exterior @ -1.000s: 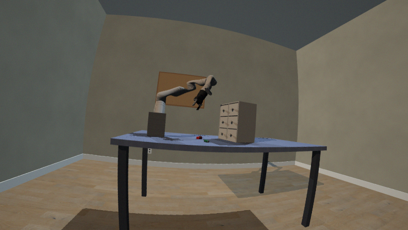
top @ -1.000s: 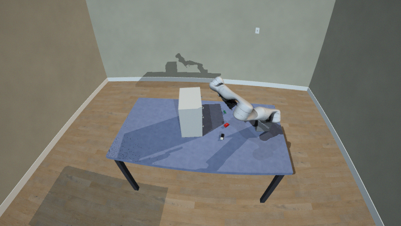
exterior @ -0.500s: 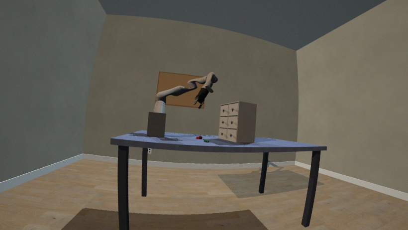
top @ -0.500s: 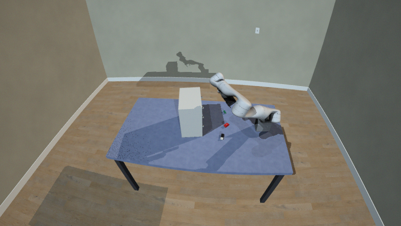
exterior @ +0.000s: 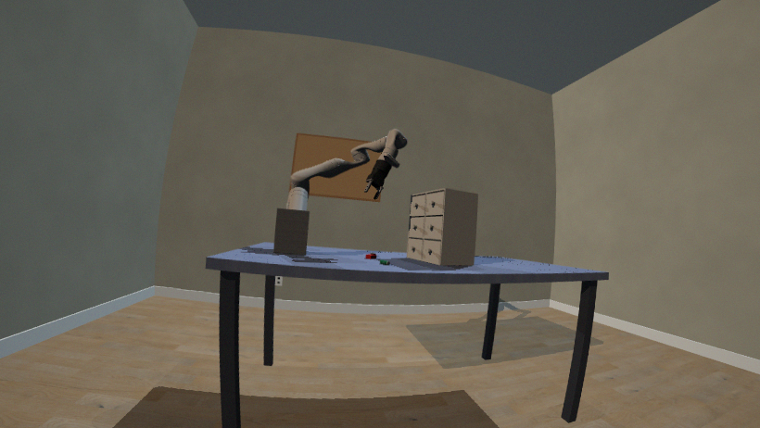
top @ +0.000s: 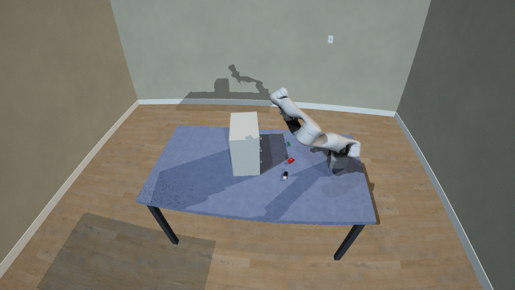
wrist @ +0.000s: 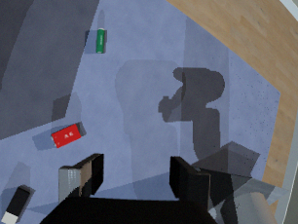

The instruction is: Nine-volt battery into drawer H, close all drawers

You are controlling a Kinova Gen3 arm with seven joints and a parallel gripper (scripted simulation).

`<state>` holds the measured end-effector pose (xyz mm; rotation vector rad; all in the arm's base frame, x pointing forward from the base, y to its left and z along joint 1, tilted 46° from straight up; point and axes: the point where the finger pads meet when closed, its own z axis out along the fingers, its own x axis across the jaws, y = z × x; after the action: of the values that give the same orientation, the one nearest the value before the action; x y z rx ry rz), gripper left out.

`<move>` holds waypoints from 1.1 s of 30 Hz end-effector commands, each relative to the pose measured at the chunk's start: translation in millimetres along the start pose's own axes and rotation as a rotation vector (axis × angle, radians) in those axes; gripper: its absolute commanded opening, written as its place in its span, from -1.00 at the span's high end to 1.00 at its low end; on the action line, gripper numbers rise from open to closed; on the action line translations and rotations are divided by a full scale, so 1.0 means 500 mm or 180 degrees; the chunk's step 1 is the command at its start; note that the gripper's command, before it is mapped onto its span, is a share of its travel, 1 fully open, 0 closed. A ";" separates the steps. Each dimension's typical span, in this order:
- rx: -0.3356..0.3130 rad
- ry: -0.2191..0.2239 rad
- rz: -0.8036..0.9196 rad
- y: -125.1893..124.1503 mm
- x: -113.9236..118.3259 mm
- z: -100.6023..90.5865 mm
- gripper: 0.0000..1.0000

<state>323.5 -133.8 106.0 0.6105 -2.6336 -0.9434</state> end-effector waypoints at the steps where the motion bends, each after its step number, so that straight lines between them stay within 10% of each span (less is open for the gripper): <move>1: -0.0035 -0.0061 0.0115 -0.015 0.009 -0.009 -1.00; 28: -0.0097 -0.0312 0.0336 -0.060 0.017 -0.040 -1.00; 33: -0.0254 -0.0724 0.0692 -0.134 0.047 -0.088 -1.00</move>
<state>345.3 -190.0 102.5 0.3250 -2.7611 -1.0596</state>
